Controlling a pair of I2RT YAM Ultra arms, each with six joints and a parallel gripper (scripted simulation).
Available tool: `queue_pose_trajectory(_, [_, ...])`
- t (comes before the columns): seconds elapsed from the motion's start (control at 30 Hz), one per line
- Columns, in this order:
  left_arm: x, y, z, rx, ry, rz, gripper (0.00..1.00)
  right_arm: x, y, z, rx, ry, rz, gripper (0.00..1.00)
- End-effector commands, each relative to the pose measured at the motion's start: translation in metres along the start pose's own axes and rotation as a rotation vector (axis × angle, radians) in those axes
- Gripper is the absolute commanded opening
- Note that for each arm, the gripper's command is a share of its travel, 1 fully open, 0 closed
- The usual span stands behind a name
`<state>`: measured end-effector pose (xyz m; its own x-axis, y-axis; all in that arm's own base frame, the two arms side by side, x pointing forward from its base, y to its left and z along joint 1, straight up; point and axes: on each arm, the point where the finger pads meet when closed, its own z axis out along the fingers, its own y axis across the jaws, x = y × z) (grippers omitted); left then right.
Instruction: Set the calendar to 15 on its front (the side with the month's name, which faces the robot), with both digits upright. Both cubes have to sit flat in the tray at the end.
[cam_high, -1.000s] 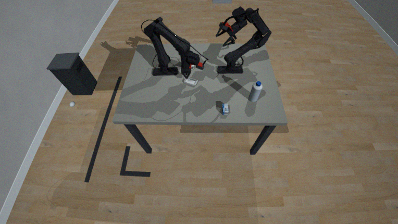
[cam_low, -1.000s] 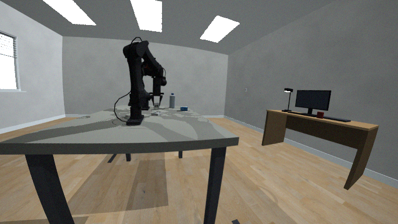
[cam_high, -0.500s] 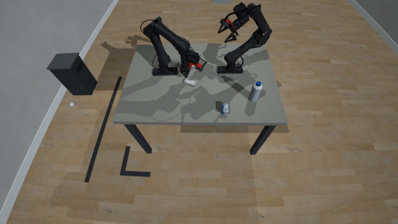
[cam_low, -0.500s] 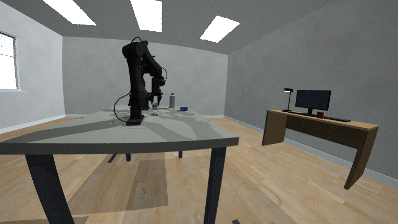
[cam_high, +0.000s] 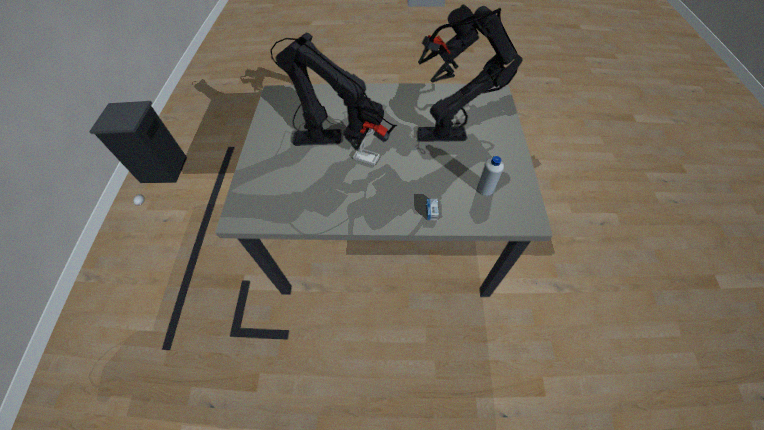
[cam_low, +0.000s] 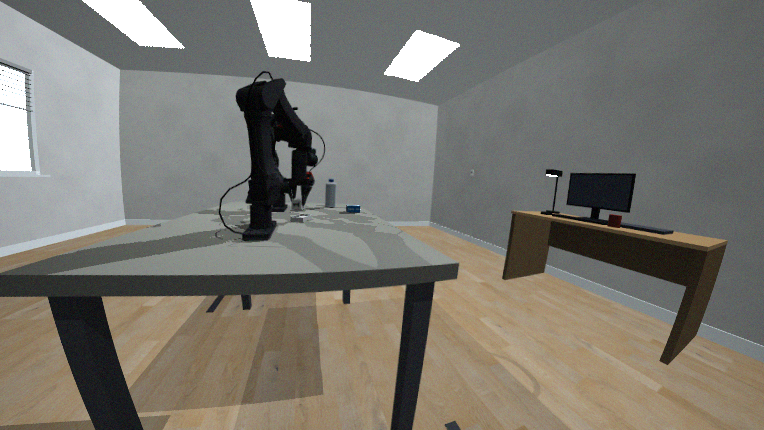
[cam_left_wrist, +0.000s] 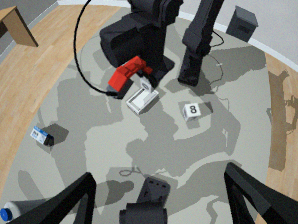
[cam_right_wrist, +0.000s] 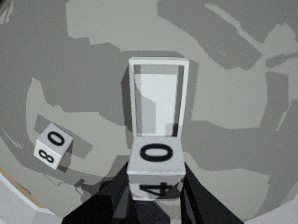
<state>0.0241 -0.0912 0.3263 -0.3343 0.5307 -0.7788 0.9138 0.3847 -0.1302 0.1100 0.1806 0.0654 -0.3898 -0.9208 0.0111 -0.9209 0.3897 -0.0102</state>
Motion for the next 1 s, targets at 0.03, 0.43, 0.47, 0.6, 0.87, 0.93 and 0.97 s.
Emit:
queue_pose_trajectory(0.03, [0.000, -0.001, -0.001, 0.003, 0.008, 0.003, 1.00, -0.008, -0.001, 0.009, 0.000, -0.024, 0.022, 0.35])
queue_pose_trajectory(0.43, [0.000, -0.001, -0.001, 0.003, 0.008, 0.003, 1.00, -0.006, -0.001, 0.012, -0.002, -0.013, 0.030, 0.35])
queue_pose_trajectory(0.47, [0.000, -0.001, -0.001, 0.003, 0.008, 0.003, 1.00, -0.015, -0.002, 0.010, 0.001, -0.036, 0.031, 0.35])
queue_pose_trajectory(0.6, [0.000, -0.001, -0.001, 0.003, 0.008, 0.003, 1.00, -0.015, 0.000, 0.019, -0.002, -0.015, 0.023, 0.35])
queue_pose_trajectory(0.87, [0.000, -0.001, -0.001, 0.003, 0.008, 0.003, 1.00, -0.016, 0.000, 0.018, -0.002, -0.015, 0.015, 0.35])
queue_pose_trajectory(0.93, [0.000, -0.001, -0.001, 0.003, 0.008, 0.003, 1.00, -0.016, 0.000, 0.018, -0.002, -0.015, 0.015, 0.35])
queue_pose_trajectory(0.97, [0.000, -0.001, -0.001, 0.003, 0.008, 0.003, 1.00, -0.016, 0.000, 0.018, -0.002, -0.015, 0.015, 0.35])
